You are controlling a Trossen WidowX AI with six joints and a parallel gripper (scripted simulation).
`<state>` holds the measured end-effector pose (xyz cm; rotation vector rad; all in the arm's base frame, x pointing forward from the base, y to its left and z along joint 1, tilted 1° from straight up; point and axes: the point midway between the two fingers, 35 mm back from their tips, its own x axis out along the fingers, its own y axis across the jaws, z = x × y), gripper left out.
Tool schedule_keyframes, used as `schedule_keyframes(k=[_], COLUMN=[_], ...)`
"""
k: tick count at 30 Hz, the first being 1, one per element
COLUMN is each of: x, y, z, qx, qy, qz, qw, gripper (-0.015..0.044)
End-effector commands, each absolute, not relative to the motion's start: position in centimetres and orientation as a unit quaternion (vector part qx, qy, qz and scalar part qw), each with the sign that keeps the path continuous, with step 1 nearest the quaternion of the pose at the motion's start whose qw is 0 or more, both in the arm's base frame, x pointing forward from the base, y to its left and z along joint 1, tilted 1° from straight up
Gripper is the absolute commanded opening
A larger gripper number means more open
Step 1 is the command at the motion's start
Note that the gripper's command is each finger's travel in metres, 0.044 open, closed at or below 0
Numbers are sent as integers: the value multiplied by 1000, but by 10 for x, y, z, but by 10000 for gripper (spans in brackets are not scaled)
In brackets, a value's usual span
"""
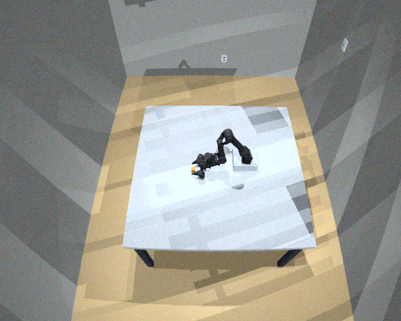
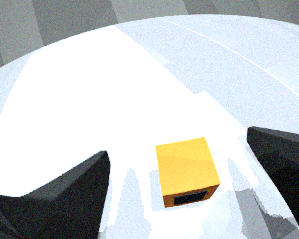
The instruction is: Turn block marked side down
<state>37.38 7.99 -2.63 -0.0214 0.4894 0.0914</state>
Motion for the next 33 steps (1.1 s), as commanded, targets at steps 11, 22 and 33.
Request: schedule_keyframes(k=[11,22,33], x=[375,378,354], y=[81,87,78], z=[-25,13,44], qx=[-11,-11,-23], qy=[246,409,486], qz=[45,47,39], qw=[968,911,873], gripper=[440,440,440])
